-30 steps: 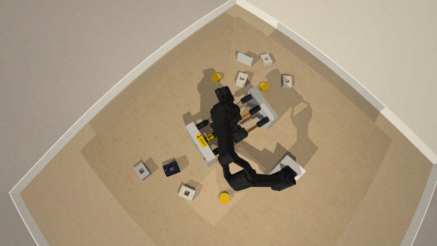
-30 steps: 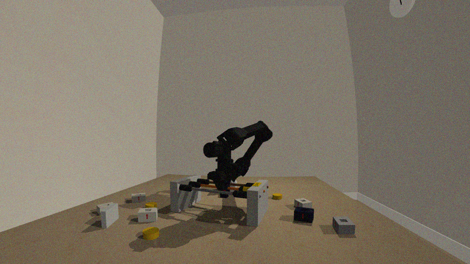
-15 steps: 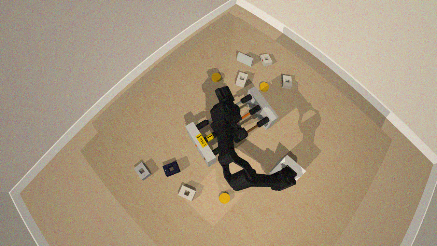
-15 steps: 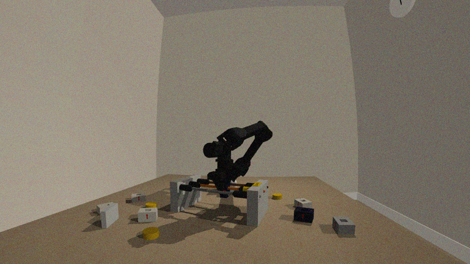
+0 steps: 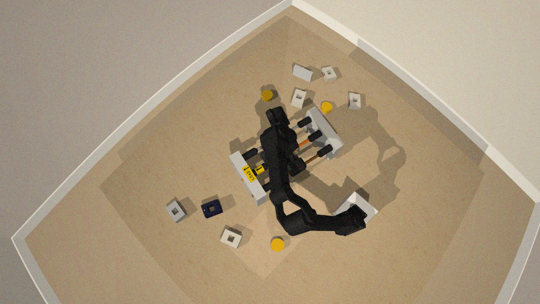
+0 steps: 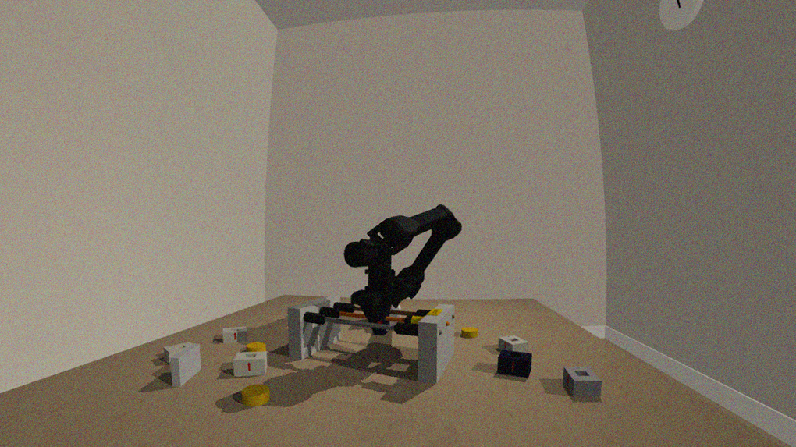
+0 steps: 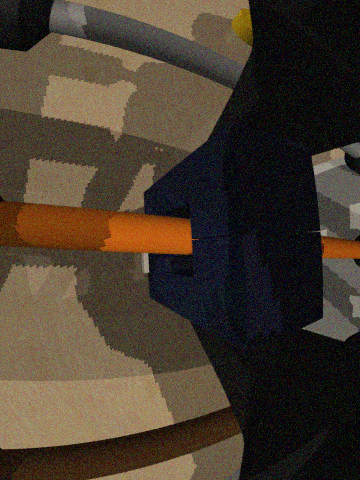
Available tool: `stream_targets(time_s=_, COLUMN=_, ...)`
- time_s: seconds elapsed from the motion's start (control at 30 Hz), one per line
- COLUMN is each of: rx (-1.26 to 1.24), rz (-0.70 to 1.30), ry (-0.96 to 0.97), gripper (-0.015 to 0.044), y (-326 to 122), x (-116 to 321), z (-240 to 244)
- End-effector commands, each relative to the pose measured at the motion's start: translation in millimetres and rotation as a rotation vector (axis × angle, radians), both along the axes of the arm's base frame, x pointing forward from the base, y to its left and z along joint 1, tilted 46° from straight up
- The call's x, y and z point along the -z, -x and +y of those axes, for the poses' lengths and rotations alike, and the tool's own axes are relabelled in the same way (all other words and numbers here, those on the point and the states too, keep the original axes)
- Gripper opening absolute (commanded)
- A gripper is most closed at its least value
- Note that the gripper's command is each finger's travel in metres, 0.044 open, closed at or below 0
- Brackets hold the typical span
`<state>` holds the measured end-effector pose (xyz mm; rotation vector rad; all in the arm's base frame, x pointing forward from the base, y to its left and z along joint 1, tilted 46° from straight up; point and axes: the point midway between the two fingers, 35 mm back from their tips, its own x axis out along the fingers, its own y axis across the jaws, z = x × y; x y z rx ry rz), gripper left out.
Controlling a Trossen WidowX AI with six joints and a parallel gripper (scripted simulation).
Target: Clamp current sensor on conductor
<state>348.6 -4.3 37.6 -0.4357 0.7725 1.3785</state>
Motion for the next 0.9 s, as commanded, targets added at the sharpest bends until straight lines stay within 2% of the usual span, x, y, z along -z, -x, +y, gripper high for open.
stream_targets(time_s=0.0, rx=0.0, rz=0.0, ry=0.0, gripper=0.0306, y=0, x=0, z=0)
stream_targets(time_s=0.17, rx=0.0, rz=0.0, ry=0.0, gripper=0.0437, y=0, x=0, z=0)
stream_targets(time_s=0.47, rx=0.005, rz=-0.004, ry=0.001, gripper=0.044, y=0, x=-2, z=-2)
stream_targets(time_s=0.67, rx=0.149, rz=-0.145, ry=0.046, gripper=0.044, y=21, x=-70, z=-56)
stream_targets(time_s=0.87, rx=0.167, rz=-0.161, ry=0.053, gripper=0.044, y=25, x=-77, z=-61)
